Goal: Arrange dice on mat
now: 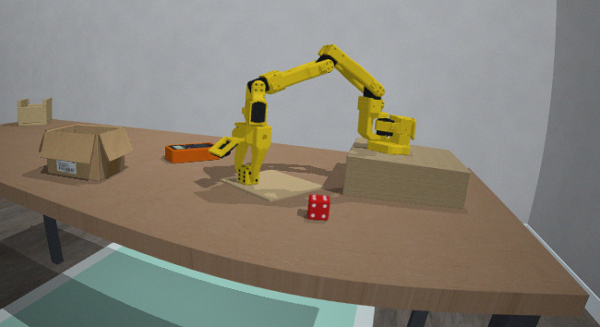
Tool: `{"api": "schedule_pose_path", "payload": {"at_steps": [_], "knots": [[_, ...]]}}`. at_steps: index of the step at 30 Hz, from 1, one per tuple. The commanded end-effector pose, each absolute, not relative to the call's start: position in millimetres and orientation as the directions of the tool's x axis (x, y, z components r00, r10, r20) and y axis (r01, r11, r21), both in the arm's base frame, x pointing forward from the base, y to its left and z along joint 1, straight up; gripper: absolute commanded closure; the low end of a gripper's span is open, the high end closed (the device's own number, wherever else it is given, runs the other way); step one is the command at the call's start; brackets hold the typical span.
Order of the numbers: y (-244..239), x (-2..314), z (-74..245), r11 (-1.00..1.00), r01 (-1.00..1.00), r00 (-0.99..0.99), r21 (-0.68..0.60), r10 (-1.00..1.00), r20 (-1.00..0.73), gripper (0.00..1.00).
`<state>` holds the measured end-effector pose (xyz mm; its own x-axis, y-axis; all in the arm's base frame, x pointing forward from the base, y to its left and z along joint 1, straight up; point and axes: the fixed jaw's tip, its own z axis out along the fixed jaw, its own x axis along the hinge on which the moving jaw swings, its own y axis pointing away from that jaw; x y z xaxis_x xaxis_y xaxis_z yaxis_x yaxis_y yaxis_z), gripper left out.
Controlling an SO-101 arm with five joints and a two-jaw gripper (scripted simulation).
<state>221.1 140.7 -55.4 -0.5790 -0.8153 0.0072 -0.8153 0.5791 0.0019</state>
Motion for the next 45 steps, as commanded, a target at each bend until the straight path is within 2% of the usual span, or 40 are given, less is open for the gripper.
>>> {"api": "schedule_pose_path", "payload": {"at_steps": [1, 18, 37, 45], "knots": [[141, 216, -61, 0.565, -0.825, -0.564, 0.011, -0.825, 0.025, 0.67], [141, 216, -58, 0.565, -0.825, -0.564, 0.011, -0.825, 0.025, 0.64], [142, 218, -6, 0.565, -0.825, -0.564, 0.011, -0.825, 0.025, 0.64], [142, 217, -1, 0.565, -0.825, -0.564, 0.011, -0.825, 0.025, 0.64]]}}
